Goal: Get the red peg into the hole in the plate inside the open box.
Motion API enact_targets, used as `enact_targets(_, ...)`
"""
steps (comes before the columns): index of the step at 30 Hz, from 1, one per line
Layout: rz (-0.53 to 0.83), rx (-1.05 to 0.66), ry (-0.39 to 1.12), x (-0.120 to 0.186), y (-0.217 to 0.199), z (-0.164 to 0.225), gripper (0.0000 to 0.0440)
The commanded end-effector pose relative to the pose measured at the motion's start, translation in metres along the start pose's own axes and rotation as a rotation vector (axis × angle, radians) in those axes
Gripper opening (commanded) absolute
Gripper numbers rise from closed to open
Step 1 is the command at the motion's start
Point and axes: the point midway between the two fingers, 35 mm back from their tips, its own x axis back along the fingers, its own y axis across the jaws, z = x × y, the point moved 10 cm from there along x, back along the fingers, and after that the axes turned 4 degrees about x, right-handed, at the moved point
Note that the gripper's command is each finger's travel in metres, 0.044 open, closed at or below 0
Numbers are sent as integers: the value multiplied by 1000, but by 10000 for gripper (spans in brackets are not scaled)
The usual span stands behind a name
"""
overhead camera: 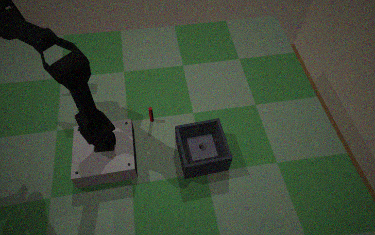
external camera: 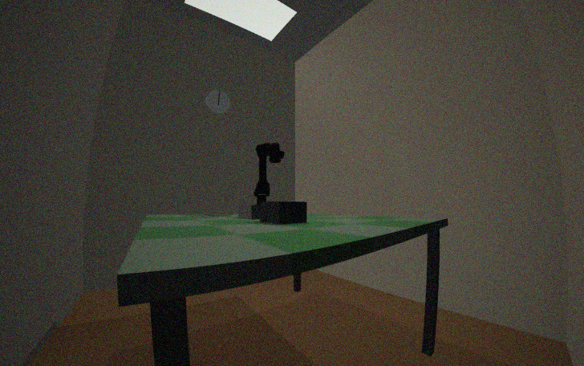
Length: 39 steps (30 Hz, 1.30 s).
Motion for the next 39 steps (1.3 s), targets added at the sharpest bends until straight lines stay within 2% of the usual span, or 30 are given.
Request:
enact_targets(1, 133, -21, 58, 22, -26, 2, 439)
enact_targets(20, 753, -184, 231, 148, -114, -1, 435)
enact_targets(29, 1052, -285, 235, 214, -132, -12, 436)
enact_targets(39, 1383, -395, 179, 285, -133, -31, 440)
